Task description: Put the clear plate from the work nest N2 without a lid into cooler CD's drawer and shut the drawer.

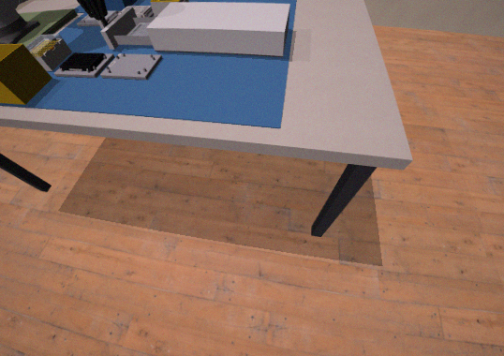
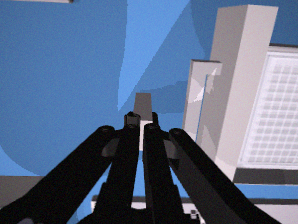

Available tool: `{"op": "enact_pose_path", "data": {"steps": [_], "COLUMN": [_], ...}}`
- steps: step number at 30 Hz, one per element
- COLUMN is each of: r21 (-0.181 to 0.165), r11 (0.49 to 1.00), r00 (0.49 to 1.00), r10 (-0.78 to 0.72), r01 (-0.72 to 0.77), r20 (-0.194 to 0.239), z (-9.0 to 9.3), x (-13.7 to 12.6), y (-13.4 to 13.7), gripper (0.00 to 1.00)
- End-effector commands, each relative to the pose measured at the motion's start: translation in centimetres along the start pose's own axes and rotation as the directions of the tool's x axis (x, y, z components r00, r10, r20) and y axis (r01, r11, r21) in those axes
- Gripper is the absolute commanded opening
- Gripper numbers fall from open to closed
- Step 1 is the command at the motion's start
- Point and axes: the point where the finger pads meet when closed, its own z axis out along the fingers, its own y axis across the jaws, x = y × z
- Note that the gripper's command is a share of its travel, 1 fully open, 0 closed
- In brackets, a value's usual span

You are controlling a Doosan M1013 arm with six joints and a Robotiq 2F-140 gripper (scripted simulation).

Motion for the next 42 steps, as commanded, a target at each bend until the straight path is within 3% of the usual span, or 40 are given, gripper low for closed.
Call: {"op": "enact_pose_path", "data": {"steps": [1,19,42], "r21": [0.0,0.0,0.0], "r11": [1.0,1.0,1.0], "r00": [1.0,1.0,1.0], "r10": [0.0,0.0,0.0], "r01": [0.0,0.0,0.0], "r20": [0.0,0.0,0.0], "z": [0.0,0.0,0.0], "x": [0.0,0.0,0.0], "y": [0.0,0.0,2.8], "gripper": [0.0,0.0,0.0]}}
